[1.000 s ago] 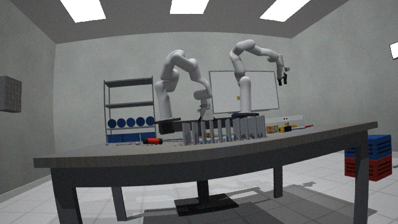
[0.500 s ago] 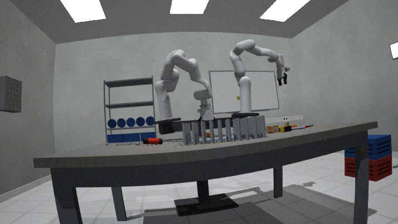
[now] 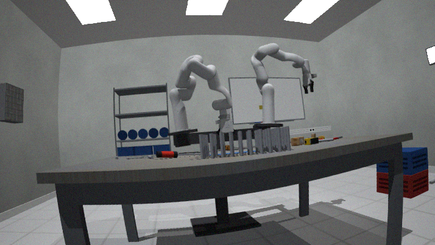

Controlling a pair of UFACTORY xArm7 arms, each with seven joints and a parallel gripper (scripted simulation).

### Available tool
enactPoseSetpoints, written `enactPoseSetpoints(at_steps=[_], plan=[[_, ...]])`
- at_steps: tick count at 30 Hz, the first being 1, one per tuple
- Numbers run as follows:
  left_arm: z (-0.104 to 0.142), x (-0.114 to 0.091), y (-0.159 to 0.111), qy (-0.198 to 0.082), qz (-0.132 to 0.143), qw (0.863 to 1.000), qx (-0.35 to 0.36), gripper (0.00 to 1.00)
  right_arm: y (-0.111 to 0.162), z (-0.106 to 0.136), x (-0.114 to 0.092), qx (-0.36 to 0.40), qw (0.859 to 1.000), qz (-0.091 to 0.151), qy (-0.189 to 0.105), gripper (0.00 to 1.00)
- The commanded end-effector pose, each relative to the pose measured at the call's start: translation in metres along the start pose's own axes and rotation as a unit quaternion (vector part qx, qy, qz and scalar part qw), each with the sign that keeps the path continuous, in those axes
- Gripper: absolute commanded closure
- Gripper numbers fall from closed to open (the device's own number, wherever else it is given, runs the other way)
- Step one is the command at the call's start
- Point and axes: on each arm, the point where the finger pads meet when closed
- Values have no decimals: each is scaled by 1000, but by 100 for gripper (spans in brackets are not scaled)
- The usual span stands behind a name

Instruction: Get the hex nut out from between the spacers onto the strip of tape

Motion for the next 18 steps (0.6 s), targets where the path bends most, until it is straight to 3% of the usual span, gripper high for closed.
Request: enactPoseSetpoints(at_steps=[1, 18], plan=[[-1, -2, 0, 2, 0, 1000, 0, 0, 2, 0, 4, 0, 1000, 2, 0, 35], [-1, -2, 0, 2, 0, 1000, 0, 0, 2, 0, 30, 0, 1000, 2, 0, 35]])
Point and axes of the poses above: on each arm, the point where the finger pads meet when closed, its own x axis out along the fingers, its own y axis across the jaws, z = x × y, and after that the axes turned 9 degrees about x, right-handed
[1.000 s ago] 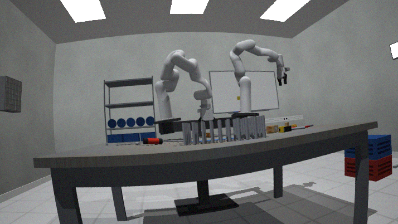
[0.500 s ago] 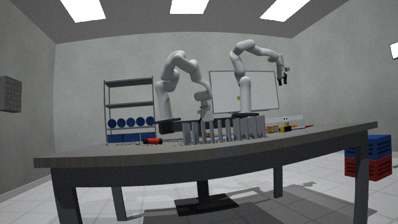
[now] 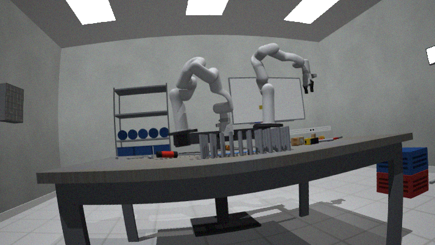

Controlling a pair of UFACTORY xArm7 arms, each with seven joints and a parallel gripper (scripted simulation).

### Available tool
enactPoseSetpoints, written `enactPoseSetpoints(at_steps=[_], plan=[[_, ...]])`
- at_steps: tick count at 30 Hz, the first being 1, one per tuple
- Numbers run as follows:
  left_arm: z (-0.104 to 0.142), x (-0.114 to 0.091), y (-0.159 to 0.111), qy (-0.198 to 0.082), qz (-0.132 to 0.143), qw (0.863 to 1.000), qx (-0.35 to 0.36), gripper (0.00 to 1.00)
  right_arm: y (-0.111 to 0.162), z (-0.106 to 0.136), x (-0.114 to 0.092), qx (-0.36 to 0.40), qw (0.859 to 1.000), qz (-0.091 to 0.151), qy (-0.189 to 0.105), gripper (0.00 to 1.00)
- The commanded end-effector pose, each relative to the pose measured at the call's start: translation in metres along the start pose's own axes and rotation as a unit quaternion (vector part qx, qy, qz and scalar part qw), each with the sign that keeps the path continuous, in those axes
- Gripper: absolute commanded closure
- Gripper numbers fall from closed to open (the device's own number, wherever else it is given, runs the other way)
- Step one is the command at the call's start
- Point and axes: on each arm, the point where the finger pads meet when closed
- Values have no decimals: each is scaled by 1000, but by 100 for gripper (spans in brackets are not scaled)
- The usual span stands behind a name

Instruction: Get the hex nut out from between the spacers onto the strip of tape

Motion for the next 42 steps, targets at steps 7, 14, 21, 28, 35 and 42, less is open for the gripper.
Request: enactPoseSetpoints(at_steps=[7, 14, 21, 28, 35, 42], plan=[[-1, -2, 0, 2, 0, 1000, 0, 0, 2, 0, 17, 0, 1000, 2, 0, 35], [-1, -2, 0, 2, 0, 1000, 0, 0, 2, 0, 24, 0, 1000, 2, 0, 35], [-1, -2, 0, 2, 0, 1000, 0, 0, 2, 0, 27, 0, 1000, 2, 0, 35], [-1, -2, 0, 2, 0, 1000, 0, 0, 2, 0, 28, 0, 1000, 2, 0, 35], [-1, -2, 0, 2, 0, 1000, 0, 0, 2, 0, 28, 0, 1000, 2, 0, 35], [-1, -2, 0, 2, 0, 1000, 0, 0, 2, 0, 28, 0, 1000, 2, 0, 35]])
Point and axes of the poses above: on each arm, the point where the finger pads meet when closed, its own x axis out along the fingers, its own y axis across the jaws, z = x × y, and after that the axes turned 9 degrees about x, right-handed
